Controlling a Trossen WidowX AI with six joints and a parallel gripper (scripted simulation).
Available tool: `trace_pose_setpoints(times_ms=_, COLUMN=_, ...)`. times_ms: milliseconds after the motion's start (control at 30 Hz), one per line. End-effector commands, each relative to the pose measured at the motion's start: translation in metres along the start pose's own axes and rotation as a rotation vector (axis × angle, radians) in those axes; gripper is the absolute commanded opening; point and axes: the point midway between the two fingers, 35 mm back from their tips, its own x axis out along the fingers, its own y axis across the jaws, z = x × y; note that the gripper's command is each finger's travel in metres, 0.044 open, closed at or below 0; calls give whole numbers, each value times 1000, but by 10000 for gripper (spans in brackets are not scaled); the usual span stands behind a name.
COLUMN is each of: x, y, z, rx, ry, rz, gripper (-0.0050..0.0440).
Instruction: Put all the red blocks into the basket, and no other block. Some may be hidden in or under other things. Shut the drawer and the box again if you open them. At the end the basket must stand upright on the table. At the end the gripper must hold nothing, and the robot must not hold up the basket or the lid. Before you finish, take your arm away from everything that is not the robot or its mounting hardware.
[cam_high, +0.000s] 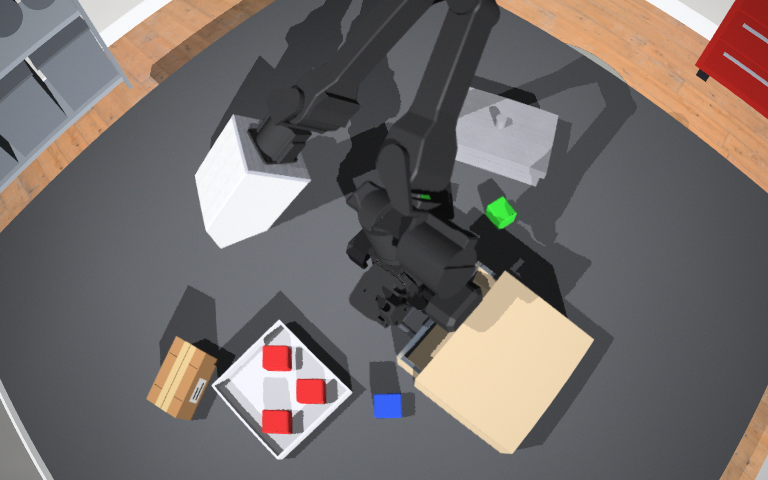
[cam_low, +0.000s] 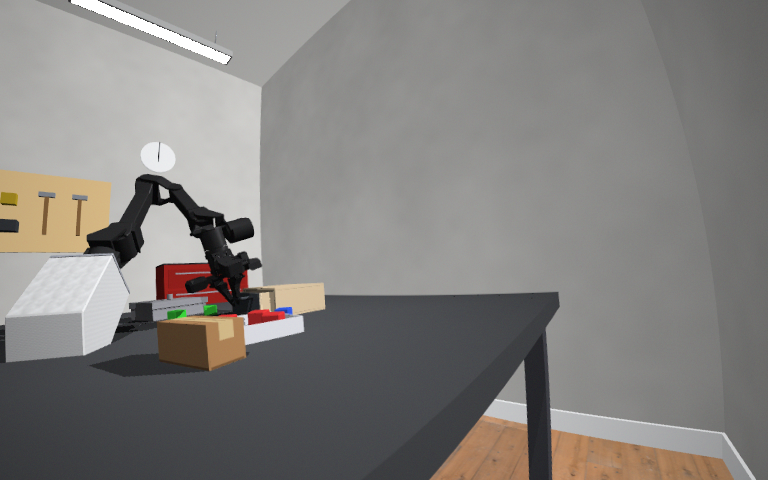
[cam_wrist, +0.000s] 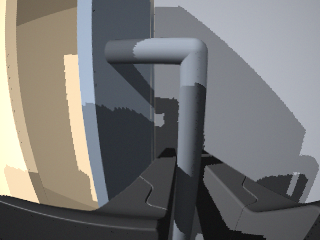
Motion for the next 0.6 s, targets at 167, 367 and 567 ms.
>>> trace_pose_setpoints(times_ms=167, x=6, y=18, z=-1, rx=-40, ry=1, rz=43, gripper=0)
trace_pose_setpoints(times_ms=367, x=11, y=33, z=-1, rx=-40, ry=1, rz=43, gripper=0)
trace_pose_setpoints(times_ms=567, x=14, y=43, z=-2, rx=-40, ry=1, rz=43, gripper=0)
